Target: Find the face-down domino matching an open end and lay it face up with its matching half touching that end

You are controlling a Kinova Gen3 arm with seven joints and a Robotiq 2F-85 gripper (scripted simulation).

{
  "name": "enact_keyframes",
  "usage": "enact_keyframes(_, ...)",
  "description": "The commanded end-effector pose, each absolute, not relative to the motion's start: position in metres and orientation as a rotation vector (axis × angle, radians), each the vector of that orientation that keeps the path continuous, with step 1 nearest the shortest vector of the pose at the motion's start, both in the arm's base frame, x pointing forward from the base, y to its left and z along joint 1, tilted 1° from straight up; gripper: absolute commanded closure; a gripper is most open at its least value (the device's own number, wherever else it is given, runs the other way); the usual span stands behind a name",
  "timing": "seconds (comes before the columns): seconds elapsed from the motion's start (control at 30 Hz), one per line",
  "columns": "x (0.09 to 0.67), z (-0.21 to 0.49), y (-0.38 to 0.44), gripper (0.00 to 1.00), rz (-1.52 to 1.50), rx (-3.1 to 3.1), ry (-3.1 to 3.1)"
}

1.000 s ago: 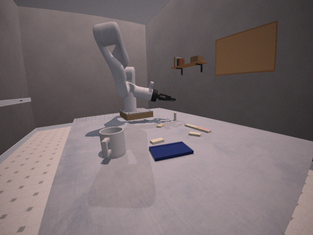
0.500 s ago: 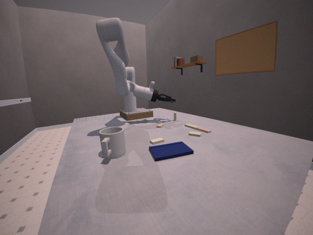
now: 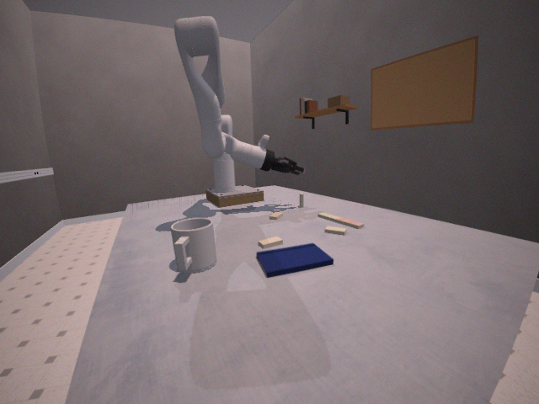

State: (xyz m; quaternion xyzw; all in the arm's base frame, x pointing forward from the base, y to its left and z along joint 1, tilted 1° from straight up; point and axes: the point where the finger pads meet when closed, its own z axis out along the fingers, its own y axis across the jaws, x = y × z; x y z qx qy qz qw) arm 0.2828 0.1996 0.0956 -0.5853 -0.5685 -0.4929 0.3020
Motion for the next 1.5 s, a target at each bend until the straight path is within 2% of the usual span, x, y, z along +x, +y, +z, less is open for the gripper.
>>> enact_keyframes(0.0,0.2828,0.0964,0.2000,0.53,-1.272,-1.516,-1.615)
enact_keyframes(1.47,0.2775,0.0956,0.2062,0.53,-0.655,-0.830,-2.773)
